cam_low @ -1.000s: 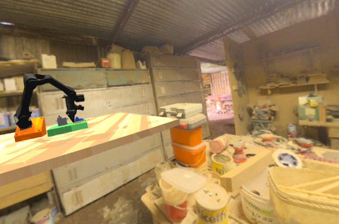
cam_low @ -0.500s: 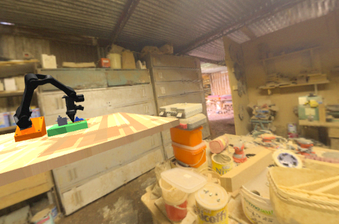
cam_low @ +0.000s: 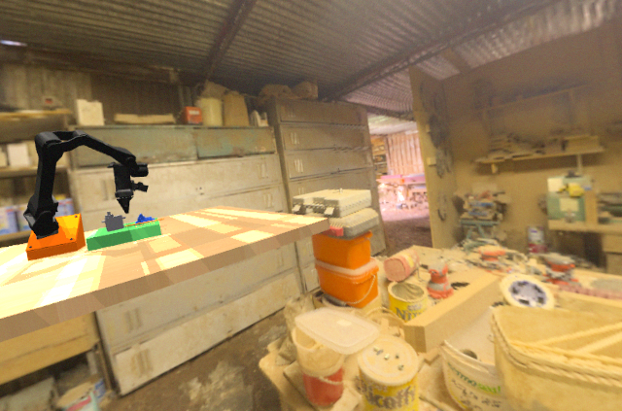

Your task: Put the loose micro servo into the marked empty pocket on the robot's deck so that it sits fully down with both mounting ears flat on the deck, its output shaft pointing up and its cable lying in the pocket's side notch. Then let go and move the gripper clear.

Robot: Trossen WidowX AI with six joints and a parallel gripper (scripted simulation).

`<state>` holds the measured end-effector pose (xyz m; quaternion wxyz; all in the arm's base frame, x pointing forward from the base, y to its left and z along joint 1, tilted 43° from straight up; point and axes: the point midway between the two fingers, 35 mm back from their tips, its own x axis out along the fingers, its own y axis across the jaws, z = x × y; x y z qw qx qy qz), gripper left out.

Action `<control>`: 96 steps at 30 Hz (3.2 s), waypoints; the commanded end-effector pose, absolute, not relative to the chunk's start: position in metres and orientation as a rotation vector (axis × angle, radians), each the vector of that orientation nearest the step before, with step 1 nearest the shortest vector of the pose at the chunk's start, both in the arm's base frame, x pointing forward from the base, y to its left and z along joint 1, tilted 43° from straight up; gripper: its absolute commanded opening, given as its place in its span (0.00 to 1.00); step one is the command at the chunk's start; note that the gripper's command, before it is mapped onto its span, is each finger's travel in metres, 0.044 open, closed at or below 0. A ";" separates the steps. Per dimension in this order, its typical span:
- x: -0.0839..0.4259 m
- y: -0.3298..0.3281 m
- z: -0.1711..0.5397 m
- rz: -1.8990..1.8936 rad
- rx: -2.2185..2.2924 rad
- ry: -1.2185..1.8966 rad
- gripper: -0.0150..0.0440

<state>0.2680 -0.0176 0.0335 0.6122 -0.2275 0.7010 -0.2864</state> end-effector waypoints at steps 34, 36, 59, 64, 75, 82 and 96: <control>0.231 -0.029 0.033 -0.582 -0.589 1.642 0.91; 0.231 -0.029 0.033 -0.582 -0.589 1.642 0.82; 0.230 -0.009 0.057 -0.581 -0.589 1.643 0.25; 0.230 -0.009 0.057 -0.581 -0.589 1.643 0.25; 0.233 -0.006 0.053 -0.580 -0.589 1.642 0.25; 0.231 -0.024 0.070 -0.581 -0.590 1.643 0.25; 0.230 -0.033 0.079 -0.699 -0.479 1.583 0.25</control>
